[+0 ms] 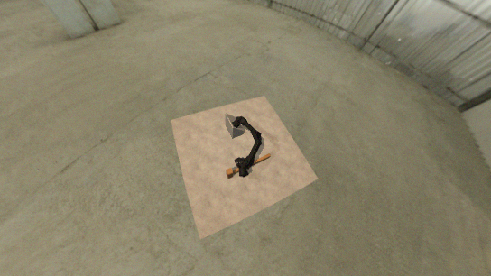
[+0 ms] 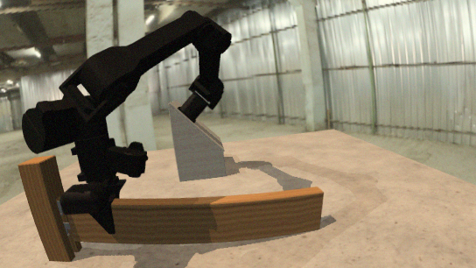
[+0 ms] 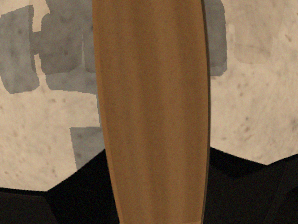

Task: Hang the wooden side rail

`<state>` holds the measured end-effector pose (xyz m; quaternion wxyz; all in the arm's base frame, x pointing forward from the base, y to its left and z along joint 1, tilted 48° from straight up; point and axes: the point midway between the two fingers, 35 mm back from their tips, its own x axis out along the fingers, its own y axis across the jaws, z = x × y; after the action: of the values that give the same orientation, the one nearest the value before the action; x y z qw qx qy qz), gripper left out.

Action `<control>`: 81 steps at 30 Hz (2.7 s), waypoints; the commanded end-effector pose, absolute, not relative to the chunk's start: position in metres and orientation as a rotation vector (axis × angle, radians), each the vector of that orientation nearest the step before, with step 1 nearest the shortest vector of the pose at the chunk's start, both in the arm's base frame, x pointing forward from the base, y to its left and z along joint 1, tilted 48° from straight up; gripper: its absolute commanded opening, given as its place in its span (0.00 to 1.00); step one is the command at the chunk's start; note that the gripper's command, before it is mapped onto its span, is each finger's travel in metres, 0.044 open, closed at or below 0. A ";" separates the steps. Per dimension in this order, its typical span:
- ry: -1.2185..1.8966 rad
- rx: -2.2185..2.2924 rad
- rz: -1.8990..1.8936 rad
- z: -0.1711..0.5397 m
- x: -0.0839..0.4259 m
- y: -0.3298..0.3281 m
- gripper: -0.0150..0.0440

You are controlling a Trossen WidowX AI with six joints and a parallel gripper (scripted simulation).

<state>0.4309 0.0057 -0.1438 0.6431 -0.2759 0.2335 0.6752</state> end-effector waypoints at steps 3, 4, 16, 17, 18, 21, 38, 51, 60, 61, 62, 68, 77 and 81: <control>0.532 -0.638 1.525 -0.143 0.434 -0.002 0.25; 0.532 -0.638 1.525 -0.143 0.434 -0.002 0.25; 0.532 -0.638 1.525 -0.143 0.435 -0.004 0.25; 0.532 -0.638 1.525 -0.143 0.435 -0.004 0.25; 0.532 -0.638 1.525 -0.143 0.435 -0.004 0.25; 0.532 -0.638 1.525 -0.143 0.435 -0.004 0.25; 0.532 -0.639 1.524 -0.144 0.436 -0.005 0.25; 0.532 -0.639 1.525 -0.146 0.435 -0.005 0.25; 0.532 -0.639 1.525 -0.147 0.434 -0.005 0.25; 0.532 -0.639 1.525 -0.147 0.434 -0.005 0.25; 0.532 -0.639 1.525 -0.148 0.434 -0.005 0.25; 0.532 -0.639 1.525 -0.148 0.433 -0.005 0.25; 0.532 -0.639 1.525 -0.148 0.432 -0.006 0.25; 0.532 -0.639 1.524 -0.148 0.433 -0.007 0.25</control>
<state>0.4324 0.0004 -0.1485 0.6433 -0.2784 0.2323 0.6743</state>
